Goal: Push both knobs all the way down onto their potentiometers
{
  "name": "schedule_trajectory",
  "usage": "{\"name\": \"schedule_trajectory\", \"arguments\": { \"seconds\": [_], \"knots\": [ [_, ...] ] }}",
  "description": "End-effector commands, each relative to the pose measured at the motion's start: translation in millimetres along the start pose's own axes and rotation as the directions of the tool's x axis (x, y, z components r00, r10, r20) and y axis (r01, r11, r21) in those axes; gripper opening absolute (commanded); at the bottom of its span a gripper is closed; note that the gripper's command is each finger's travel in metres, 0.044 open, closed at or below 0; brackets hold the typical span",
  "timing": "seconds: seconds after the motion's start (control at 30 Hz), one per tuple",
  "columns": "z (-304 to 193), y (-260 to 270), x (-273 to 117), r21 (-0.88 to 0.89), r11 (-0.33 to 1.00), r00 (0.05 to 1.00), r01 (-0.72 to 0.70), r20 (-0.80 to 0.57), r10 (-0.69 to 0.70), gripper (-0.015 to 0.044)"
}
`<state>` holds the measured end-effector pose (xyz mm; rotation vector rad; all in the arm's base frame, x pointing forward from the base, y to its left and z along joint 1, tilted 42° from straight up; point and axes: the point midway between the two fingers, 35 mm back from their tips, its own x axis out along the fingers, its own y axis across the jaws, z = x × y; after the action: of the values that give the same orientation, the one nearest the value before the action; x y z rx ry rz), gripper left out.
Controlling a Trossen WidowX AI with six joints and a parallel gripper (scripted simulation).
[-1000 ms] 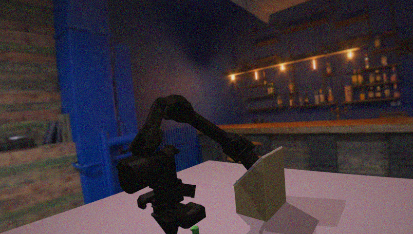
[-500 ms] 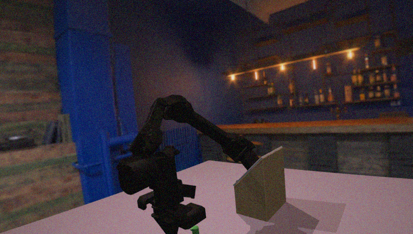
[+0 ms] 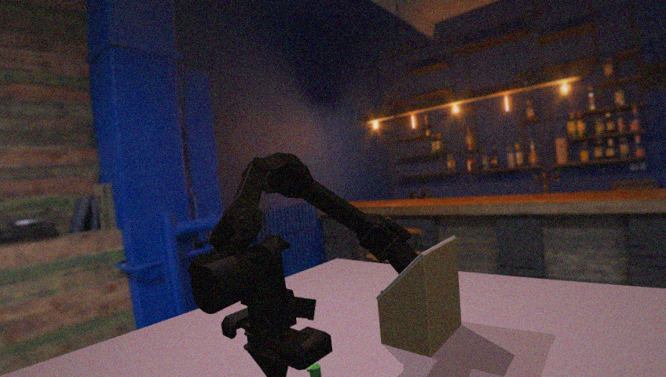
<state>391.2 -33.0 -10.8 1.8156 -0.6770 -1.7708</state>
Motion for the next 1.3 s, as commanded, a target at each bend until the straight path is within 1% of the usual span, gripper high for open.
{"name": "schedule_trajectory", "arguments": {
  "seconds": [0.0,1.27],
  "knots": [
    [-0.2,0.8,1.5,-0.001,1.0,1.0,-0.004,0.0,0.004,0.0],
    [-0.2,0.9,6.2,-0.001,1.0,1.0,-0.004,0.0,0.004,0.0]
  ]
}}
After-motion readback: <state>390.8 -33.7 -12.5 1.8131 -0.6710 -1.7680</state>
